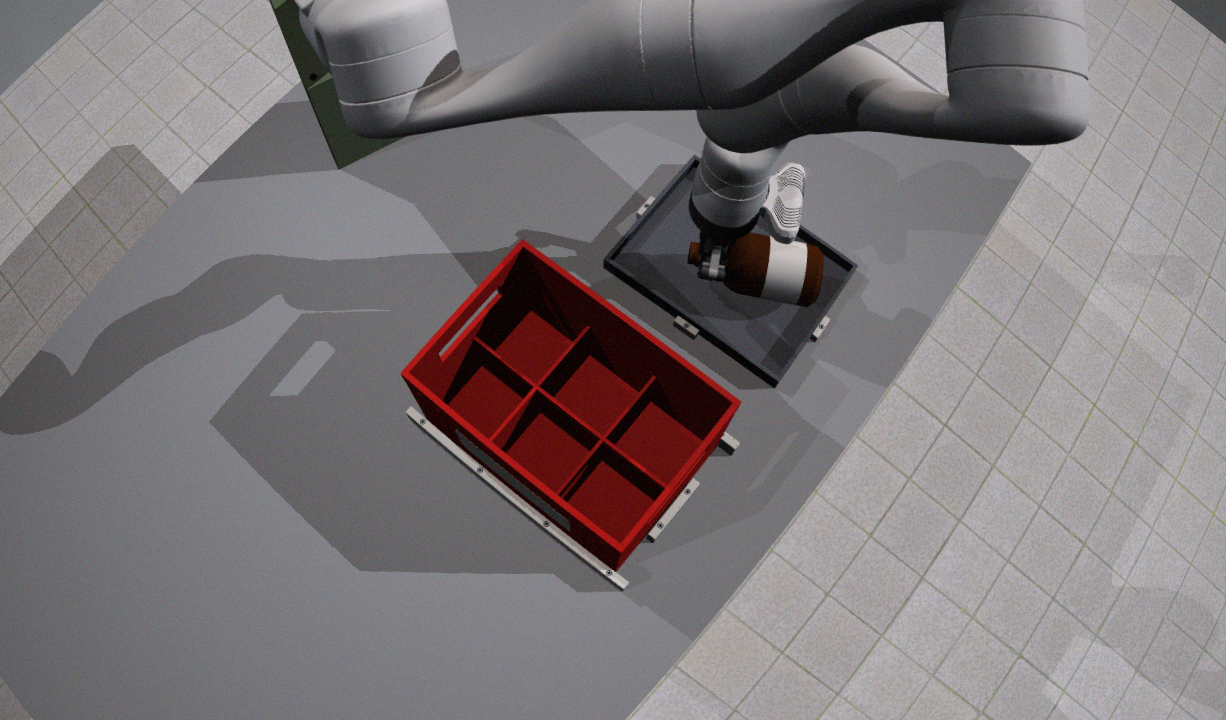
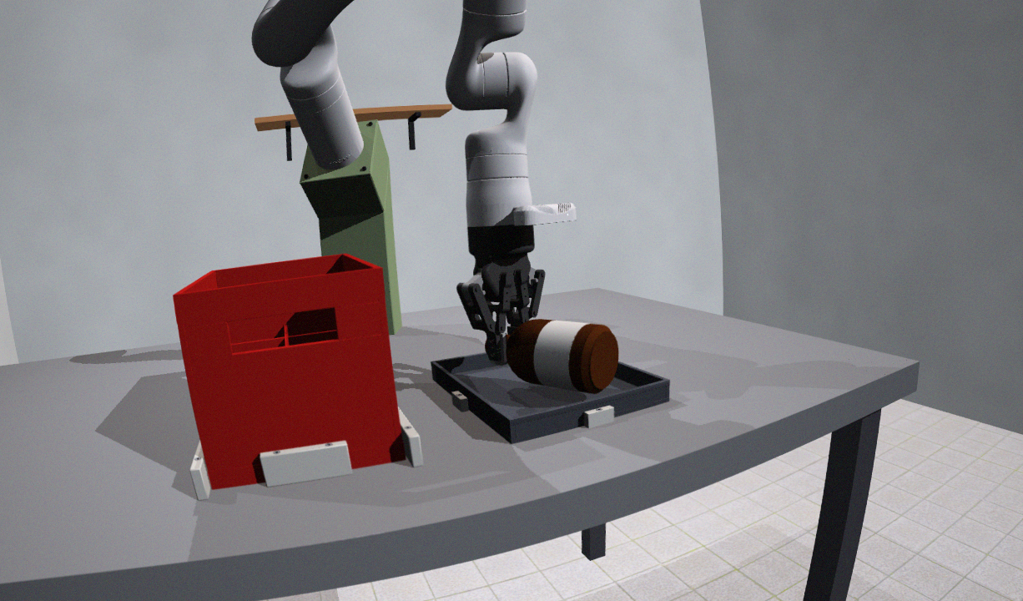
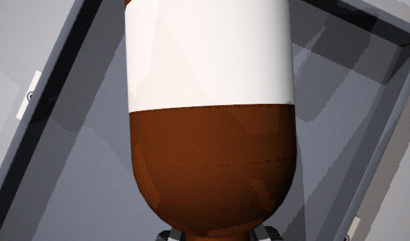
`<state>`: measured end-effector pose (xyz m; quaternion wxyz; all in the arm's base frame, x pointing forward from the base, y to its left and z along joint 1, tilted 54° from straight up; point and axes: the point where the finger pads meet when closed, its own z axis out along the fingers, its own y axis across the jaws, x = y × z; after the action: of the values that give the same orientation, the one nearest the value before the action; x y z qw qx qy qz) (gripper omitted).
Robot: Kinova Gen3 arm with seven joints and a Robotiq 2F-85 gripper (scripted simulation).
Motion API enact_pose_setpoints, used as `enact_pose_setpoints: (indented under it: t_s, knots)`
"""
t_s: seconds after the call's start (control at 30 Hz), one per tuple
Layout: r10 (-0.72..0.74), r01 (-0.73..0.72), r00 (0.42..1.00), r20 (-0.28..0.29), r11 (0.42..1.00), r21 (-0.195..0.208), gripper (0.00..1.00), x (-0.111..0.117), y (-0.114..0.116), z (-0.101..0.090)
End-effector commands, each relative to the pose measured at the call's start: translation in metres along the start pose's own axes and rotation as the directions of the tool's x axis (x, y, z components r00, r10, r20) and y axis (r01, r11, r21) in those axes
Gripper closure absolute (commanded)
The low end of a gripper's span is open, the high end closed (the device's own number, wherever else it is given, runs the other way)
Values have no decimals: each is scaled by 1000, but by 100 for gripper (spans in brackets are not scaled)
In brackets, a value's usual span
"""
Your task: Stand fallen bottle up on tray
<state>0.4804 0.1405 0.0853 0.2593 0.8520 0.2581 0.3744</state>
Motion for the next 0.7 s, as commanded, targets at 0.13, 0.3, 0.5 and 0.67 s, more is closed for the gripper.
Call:
enact_pose_setpoints:
  t_s: [0.13,0.3,0.5,0.67]
  knots:
    - [-1,1,1000,-6,1000,4,100,2,-2,-8]
    - [-1,1,1000,-6,1000,4,100,2,-2,-15]
    - [-1,1,1000,-6,1000,4,100,2,-2,-25]
    - [-1,1,1000,-6,1000,4,100,2,-2,-30]
